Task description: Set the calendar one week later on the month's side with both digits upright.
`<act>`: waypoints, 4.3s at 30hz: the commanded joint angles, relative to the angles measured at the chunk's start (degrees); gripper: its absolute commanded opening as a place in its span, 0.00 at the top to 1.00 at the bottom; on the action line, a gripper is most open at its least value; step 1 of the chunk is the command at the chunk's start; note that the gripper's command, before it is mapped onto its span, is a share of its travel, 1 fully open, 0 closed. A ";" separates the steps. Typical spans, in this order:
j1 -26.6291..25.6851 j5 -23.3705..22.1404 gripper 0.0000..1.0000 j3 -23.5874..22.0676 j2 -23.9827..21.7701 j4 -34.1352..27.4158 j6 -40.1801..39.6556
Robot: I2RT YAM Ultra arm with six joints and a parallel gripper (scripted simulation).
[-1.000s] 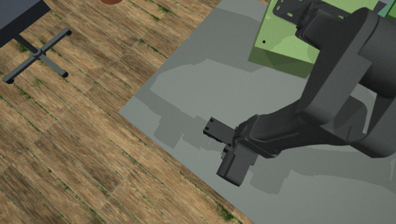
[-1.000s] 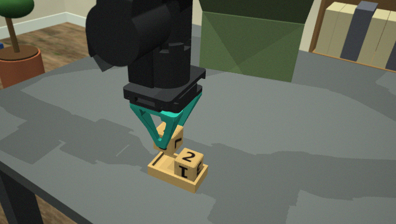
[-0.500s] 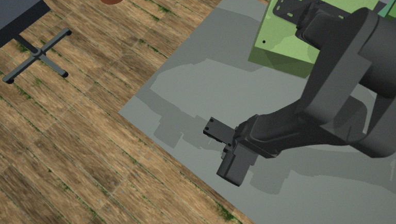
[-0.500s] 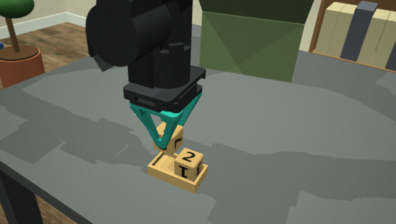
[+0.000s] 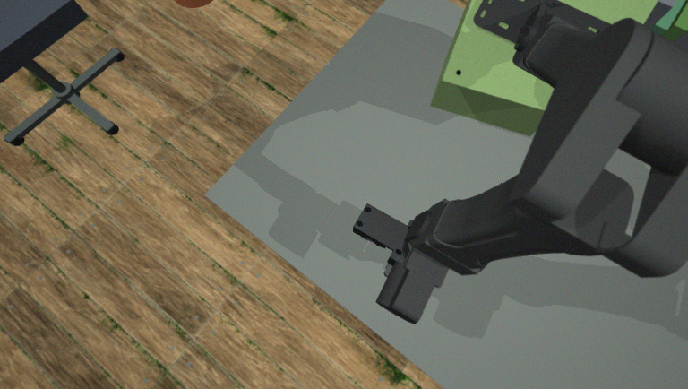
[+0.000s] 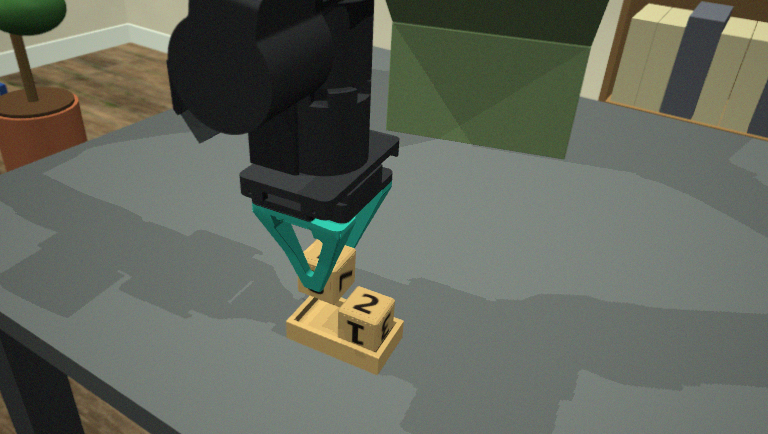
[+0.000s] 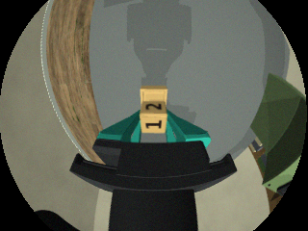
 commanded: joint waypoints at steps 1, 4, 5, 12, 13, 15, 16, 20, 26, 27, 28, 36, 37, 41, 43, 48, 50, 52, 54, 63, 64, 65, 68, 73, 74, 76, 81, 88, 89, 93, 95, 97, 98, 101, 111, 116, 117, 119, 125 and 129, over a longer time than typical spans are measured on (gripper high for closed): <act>-0.01 0.54 0.73 0.20 0.21 0.29 0.06; 0.02 0.56 0.73 0.24 0.38 0.42 0.07; 0.04 0.58 0.73 0.29 0.56 0.55 0.09; 0.24 0.73 0.73 0.69 1.99 1.60 0.22; 0.27 0.75 0.73 0.75 2.21 1.76 0.24; 0.33 0.79 0.73 0.89 2.64 2.06 0.28; 0.35 0.81 0.73 0.95 2.85 2.21 0.30; 0.43 0.87 0.73 1.14 3.46 2.64 0.35; 0.54 0.95 0.73 1.41 4.30 3.22 0.43; 0.56 0.97 0.73 1.46 4.44 3.31 0.44; 0.58 0.98 0.73 1.50 4.56 3.40 0.45; 0.65 1.03 0.73 1.69 5.12 3.77 0.50; 0.65 1.03 0.73 1.69 5.12 3.77 0.50; 0.65 1.04 0.73 1.70 5.16 3.80 0.50; 0.65 1.04 0.73 1.70 5.17 3.80 0.50; 0.65 1.04 0.73 1.70 5.17 3.80 0.50; 0.65 1.04 0.73 1.70 5.17 3.80 0.50; 0.65 1.04 0.73 1.70 5.17 3.80 0.50; 0.65 1.04 0.73 1.70 5.17 3.80 0.50; 0.65 1.04 0.73 1.71 5.17 3.80 0.50; 0.65 1.04 0.73 1.72 5.17 3.79 0.50; 0.65 1.03 0.73 1.74 5.17 3.77 0.49; 0.65 1.03 0.73 1.82 5.19 3.71 0.48; 0.65 1.03 0.73 1.91 5.20 3.63 0.47; 0.65 1.03 0.73 1.94 5.21 3.61 0.47; 0.65 1.03 0.73 1.98 5.22 3.58 0.46; 0.65 1.03 0.73 2.00 5.22 3.56 0.46; 0.65 1.03 0.73 2.00 5.22 3.56 0.46; 0.65 1.03 0.73 2.00 5.22 3.56 0.46; 0.65 1.03 0.73 2.00 5.22 3.56 0.46; 0.65 1.03 0.73 2.00 5.22 3.56 0.46; 0.65 1.03 0.73 2.00 5.22 3.56 0.46; 0.65 1.03 0.73 2.00 5.22 3.56 0.46; 0.65 1.03 0.73 1.98 5.22 3.58 0.46; 0.64 1.03 0.73 1.74 5.18 3.77 0.46; 0.64 1.02 0.73 1.67 5.16 3.83 0.46; 0.64 1.02 0.73 1.67 5.16 3.83 0.46; 0.64 1.02 0.73 1.67 5.16 3.83 0.46; 0.64 1.02 0.73 1.67 5.16 3.83 0.46; 0.64 1.02 0.73 1.67 5.16 3.83 0.46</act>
